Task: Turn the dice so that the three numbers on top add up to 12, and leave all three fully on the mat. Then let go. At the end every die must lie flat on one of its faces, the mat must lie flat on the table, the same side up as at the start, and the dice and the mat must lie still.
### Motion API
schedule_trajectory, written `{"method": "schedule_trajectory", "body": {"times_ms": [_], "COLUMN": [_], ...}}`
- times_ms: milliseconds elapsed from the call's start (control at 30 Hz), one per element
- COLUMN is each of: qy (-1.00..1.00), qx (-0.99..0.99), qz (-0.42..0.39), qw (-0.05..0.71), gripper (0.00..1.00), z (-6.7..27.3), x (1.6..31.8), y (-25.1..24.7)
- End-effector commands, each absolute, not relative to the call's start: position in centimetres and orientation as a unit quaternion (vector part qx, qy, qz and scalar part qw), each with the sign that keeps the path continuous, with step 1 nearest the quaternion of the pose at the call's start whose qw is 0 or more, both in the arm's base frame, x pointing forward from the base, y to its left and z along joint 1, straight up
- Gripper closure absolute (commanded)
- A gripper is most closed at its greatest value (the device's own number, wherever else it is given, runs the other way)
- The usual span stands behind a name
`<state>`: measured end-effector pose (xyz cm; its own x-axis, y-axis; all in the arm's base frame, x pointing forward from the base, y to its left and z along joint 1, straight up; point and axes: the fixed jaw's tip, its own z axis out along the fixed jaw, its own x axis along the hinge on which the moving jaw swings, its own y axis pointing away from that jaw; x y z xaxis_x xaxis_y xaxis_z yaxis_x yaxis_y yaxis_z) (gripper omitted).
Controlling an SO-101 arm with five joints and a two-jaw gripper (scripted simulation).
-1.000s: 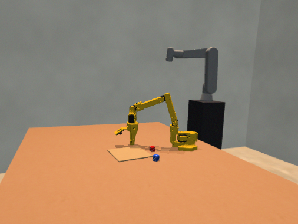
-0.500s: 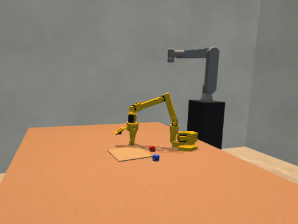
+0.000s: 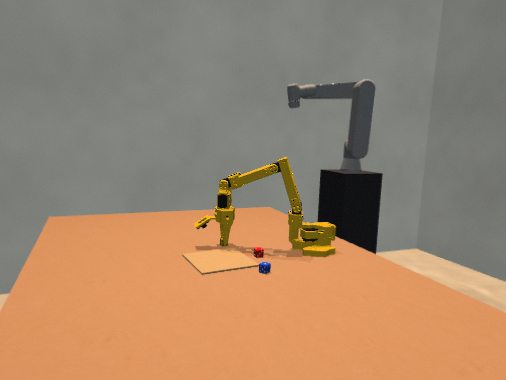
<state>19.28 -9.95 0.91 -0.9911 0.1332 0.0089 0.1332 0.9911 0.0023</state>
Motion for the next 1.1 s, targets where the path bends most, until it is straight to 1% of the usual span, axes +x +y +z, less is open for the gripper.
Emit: {"method": "schedule_trajectory", "body": {"times_ms": [0,433,1067], "qy": [-0.998,-0.998,-0.998], "qx": [-0.068,-0.068,-0.068], "qz": [0.007,0.007,0.007], "qw": [-0.014,-0.014,-0.014], "gripper": [0.99,1.00,1.00], "z": [1.6,2.0,6.3], "x": [19.8,19.8,19.7], "y": [-10.5,-10.5,-10.4]}}
